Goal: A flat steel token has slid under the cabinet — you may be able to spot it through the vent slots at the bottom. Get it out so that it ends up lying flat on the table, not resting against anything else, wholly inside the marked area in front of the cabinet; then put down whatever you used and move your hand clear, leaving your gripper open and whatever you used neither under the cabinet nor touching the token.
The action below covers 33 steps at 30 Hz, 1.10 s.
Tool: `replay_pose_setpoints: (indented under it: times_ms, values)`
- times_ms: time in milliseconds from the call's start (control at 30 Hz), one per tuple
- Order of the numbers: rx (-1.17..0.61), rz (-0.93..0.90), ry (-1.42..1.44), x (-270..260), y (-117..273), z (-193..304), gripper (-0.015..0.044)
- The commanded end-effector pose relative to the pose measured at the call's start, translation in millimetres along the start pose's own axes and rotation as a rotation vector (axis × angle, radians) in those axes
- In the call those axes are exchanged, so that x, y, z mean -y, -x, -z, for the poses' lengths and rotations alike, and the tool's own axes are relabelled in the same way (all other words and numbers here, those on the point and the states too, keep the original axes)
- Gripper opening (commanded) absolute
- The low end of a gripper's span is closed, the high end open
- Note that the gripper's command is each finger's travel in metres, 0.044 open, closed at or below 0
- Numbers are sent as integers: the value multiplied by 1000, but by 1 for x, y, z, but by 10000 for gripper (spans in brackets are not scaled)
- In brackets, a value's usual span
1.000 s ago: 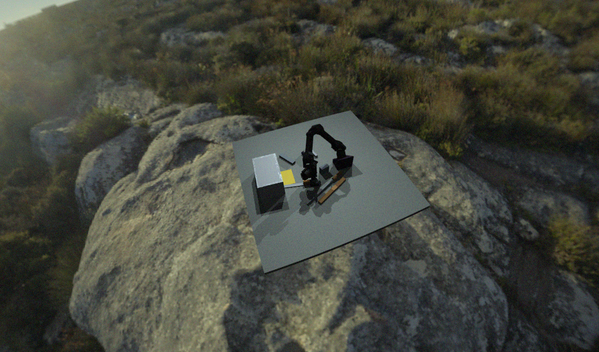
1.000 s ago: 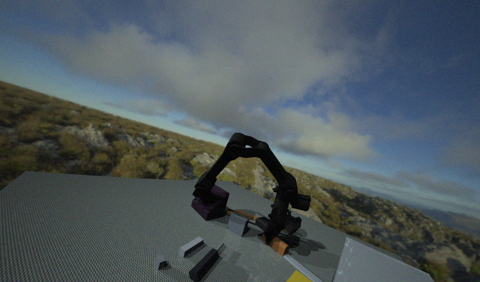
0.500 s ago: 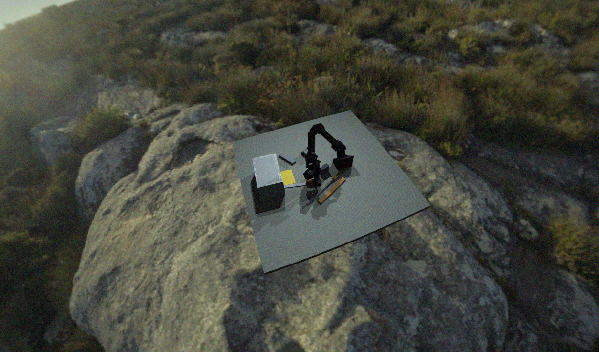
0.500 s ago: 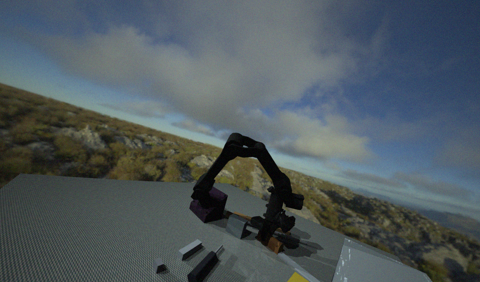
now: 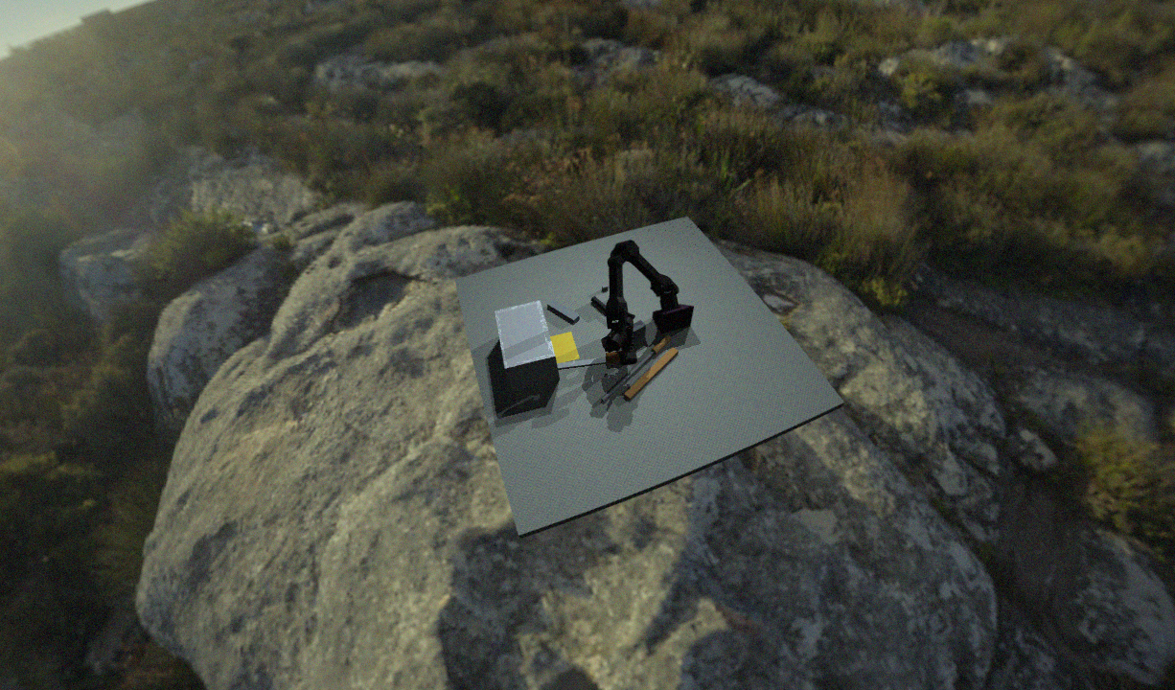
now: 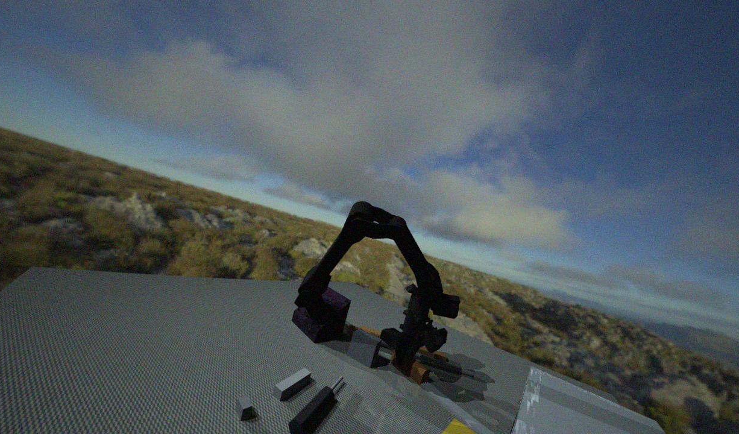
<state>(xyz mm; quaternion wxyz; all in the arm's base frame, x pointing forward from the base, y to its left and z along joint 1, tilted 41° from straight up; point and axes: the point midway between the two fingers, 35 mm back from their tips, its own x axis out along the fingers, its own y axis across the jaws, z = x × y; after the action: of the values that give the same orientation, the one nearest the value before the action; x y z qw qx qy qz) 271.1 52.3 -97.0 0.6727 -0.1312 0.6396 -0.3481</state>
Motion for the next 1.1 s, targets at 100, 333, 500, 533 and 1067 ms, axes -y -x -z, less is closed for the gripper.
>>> replay_pose_setpoints:
  times_ms: [100, 333, 500, 533, 1067]
  values:
    - [-5, 3, 2, 0, -1, 16, 0]
    - [-1, 0, 2, -2, 0, 15, 0]
    - [-2, 0, 3, -6, 1, 17, 0]
    - [-2, 0, 3, -7, 2, 18, 0]
    - [-5, 2, 2, -14, 4, 15, 0]
